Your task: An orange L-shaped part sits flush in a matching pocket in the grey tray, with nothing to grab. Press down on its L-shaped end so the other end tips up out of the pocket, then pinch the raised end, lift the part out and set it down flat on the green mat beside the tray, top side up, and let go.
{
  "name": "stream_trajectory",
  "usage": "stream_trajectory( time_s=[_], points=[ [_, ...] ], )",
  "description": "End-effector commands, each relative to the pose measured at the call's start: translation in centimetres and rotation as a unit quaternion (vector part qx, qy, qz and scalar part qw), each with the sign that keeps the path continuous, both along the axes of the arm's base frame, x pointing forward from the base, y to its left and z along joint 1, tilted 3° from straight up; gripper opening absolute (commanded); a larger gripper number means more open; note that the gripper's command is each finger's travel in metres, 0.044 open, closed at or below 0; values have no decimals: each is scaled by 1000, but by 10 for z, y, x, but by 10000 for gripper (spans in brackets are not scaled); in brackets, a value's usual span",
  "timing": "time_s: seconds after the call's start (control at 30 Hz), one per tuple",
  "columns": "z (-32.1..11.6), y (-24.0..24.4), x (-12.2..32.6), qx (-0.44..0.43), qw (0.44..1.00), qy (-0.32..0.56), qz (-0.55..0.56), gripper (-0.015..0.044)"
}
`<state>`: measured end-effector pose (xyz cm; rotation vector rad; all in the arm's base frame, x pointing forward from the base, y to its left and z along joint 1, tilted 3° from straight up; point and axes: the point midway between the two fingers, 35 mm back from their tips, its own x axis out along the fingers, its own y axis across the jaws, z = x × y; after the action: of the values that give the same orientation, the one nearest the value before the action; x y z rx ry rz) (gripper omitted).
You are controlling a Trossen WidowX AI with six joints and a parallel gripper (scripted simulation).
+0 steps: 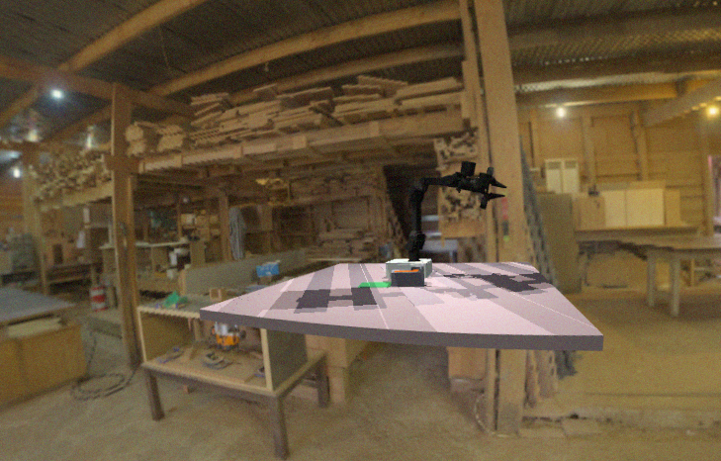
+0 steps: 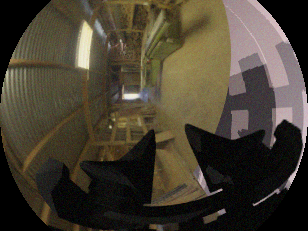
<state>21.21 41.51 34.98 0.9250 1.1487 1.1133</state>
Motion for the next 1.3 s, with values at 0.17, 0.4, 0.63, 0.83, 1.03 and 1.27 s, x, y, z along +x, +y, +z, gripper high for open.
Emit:
stream_trajectory(
  time_s=[0.17,0.4,0.63,0.83,1.03,1.27],
  points=[
    [-110,-100,79,-222,967,-49,-117,180],
    [-184,-202,92,-404,905,-40,-130,180],
    [-238,-312,57,-567,821,14,-60,180],
    [-251,-353,30,-616,786,49,-6,180],
    [-253,-353,30,-616,786,49,-6,180],
    [-317,-351,29,-616,786,49,-6,180]
  ],
)
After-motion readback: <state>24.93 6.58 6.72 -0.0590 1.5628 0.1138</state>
